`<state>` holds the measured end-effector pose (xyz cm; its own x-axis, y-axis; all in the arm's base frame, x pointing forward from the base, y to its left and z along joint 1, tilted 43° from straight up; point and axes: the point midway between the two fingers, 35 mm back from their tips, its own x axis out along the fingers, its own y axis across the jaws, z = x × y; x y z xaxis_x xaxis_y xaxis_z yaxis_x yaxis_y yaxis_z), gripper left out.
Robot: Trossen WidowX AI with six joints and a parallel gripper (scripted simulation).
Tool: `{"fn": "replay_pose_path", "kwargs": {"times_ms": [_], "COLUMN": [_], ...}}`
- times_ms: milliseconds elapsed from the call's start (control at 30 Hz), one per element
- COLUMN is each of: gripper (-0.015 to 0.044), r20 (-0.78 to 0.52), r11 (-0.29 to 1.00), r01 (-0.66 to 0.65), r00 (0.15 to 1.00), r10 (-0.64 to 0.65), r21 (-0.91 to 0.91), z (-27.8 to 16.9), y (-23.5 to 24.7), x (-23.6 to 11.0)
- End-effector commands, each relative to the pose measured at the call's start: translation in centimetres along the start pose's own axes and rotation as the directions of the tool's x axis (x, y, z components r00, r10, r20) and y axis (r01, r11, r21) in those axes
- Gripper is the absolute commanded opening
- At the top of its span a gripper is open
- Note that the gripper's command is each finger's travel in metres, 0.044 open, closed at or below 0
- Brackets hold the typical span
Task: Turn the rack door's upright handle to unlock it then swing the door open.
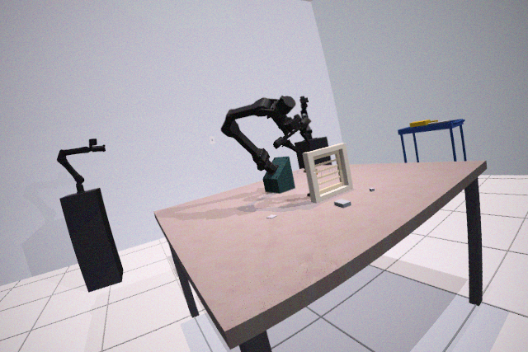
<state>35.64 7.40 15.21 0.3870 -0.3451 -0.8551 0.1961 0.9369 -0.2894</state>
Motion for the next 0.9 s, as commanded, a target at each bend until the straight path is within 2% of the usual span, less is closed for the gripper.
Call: {"fn": "replay_pose_path", "kwargs": {"times_ms": [0,300,633,867], "gripper": [0.0294,0.0294,0.0294,0.0294], "r20": [-0.052,-0.134,-0.157,-0.159], "r11": [0.997,0.966,0.889,0.883], "r01": [0.063,0.200,0.349,0.357], "r00": [0.997,0.966,0.900,0.895], "r10": [-0.065,-0.223,-0.406,-0.417], "r21": [-0.045,-0.164,-0.297,-0.306], "z": [-0.7,-2.0,-2.7,-2.7], "y": [0.6,1.7,2.6,2.5], "x": [0.3,0.5,0.2,0.4]}}
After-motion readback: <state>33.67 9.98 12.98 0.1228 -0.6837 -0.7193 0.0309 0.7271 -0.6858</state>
